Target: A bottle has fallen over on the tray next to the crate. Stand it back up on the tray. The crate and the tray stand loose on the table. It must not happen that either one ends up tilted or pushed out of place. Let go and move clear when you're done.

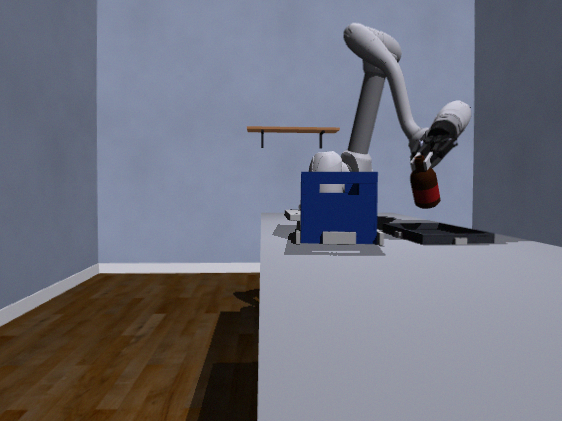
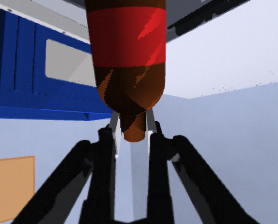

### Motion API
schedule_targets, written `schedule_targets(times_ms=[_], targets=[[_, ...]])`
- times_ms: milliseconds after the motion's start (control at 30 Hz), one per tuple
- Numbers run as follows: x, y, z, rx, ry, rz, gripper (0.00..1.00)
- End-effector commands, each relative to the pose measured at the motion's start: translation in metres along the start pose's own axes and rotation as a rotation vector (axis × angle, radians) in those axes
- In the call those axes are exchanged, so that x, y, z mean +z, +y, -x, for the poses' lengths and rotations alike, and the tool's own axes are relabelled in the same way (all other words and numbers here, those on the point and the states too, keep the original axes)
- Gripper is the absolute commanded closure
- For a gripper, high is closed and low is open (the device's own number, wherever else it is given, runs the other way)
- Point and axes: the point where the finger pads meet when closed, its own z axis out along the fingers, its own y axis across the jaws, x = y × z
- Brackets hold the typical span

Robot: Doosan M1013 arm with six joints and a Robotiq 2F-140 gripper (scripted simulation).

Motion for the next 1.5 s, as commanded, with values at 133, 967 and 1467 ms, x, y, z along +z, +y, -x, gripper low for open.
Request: schedule_targets(times_ms=[133,967,1467], targets=[[0.0003,-0.0004,-0.0003,0.000,-0.011,-0.002,0.90],[0.0001,-0.0006,-0.0027,0.000,-0.151,-0.003,0.90],[-0.0006,0.0000,-0.0030,0.000,-0.173,0.000,0.90]])
